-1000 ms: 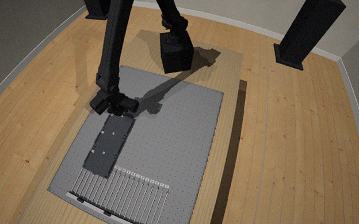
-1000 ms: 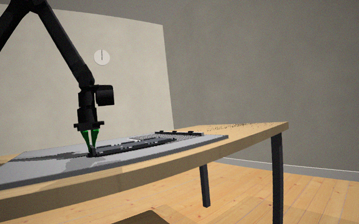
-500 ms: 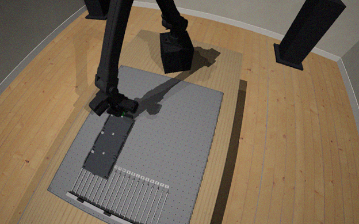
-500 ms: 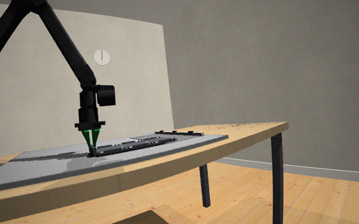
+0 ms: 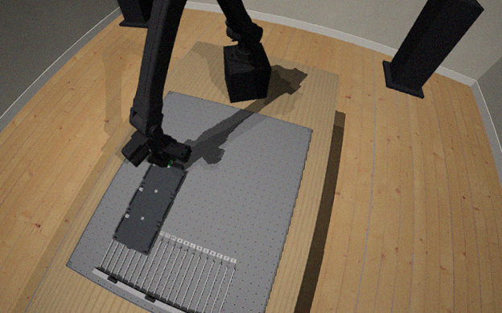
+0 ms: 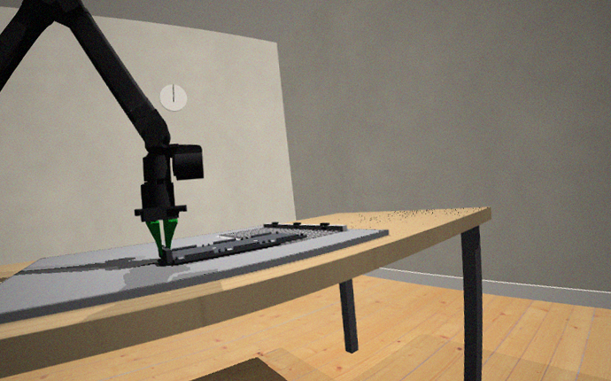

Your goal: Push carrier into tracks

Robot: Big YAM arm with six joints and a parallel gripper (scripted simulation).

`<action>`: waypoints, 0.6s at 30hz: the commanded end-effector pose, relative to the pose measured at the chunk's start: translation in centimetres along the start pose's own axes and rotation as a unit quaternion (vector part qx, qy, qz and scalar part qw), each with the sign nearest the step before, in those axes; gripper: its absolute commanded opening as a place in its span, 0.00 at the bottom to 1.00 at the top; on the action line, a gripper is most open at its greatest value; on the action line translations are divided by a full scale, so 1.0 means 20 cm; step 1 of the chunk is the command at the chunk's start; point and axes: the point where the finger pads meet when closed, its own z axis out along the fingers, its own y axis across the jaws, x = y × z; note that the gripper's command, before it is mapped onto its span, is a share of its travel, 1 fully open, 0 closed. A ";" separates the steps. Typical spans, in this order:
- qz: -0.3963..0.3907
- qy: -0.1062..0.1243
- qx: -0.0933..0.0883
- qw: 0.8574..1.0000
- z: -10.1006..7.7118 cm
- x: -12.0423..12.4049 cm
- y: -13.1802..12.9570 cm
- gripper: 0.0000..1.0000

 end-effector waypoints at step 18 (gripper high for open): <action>-0.004 0.004 0.021 1.000 -0.03 -0.01 -0.25 0.00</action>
